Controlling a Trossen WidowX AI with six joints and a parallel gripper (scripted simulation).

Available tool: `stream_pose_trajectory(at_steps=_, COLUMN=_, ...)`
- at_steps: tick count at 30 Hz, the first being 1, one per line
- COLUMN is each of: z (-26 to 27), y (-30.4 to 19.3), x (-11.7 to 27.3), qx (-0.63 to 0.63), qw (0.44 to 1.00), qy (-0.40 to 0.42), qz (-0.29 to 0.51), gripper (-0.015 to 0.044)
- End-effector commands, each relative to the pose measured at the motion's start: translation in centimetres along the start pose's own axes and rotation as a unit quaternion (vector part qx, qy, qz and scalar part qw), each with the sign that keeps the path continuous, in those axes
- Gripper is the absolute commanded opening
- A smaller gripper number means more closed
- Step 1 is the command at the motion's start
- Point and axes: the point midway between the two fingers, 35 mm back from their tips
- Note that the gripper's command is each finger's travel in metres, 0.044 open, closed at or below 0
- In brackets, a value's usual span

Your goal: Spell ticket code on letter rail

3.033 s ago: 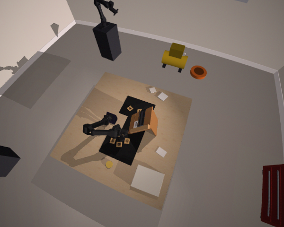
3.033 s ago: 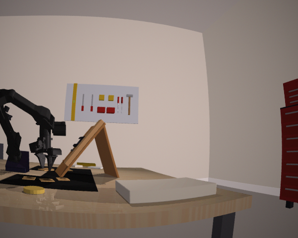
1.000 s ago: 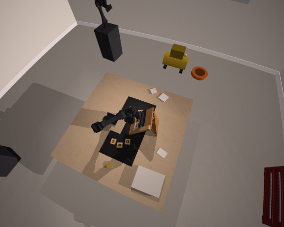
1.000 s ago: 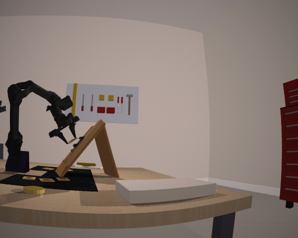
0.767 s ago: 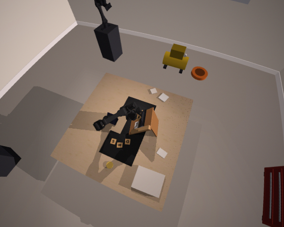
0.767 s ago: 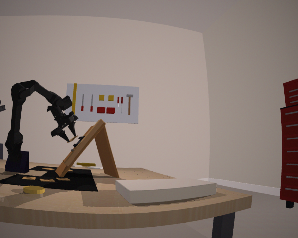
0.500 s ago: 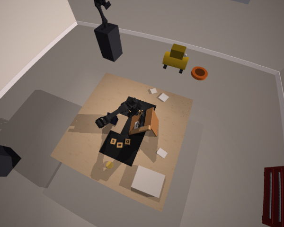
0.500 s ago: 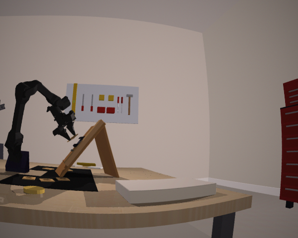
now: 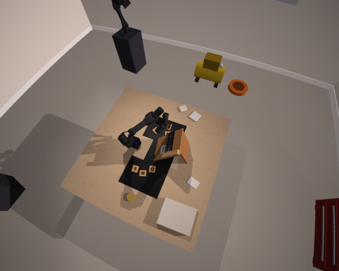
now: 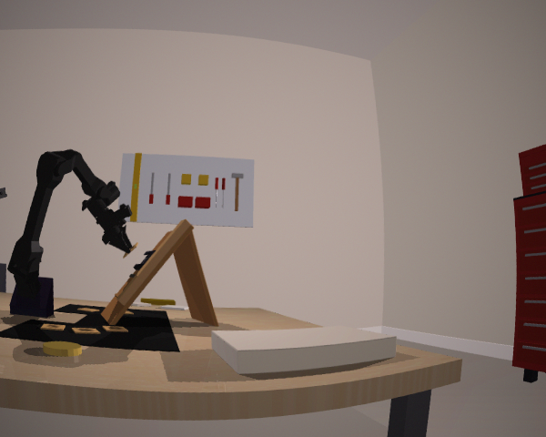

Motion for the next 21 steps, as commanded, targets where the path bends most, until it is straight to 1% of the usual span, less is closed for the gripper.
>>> stream_pose_trajectory(at_steps=1, z=1.3, y=-1.0, x=0.0, qx=0.053, qw=0.998, qy=0.003, qz=-0.012, gripper=0.0000)
stream_pose_trajectory(at_steps=10, z=4.7, y=-4.3, x=0.5, qx=0.195, qw=0.980, qy=0.014, qz=-0.046, gripper=0.0000)
stream_pose_trajectory(at_steps=15, z=4.9, y=-4.5, x=0.4, qx=0.205, qw=0.977, qy=0.015, qz=-0.048, gripper=0.0000)
stream_pose_trajectory(at_steps=21, z=5.1, y=-4.2, x=-2.9, qx=0.205, qw=0.977, qy=0.015, qz=-0.049, gripper=0.0000)
Point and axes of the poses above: the point midway between the two fingers, 35 mm back from their tips, its own x axis back along the fingers, its own z axis across the jaws, y = z × x, and after that the axes turned 12 degrees about -x, right-handed
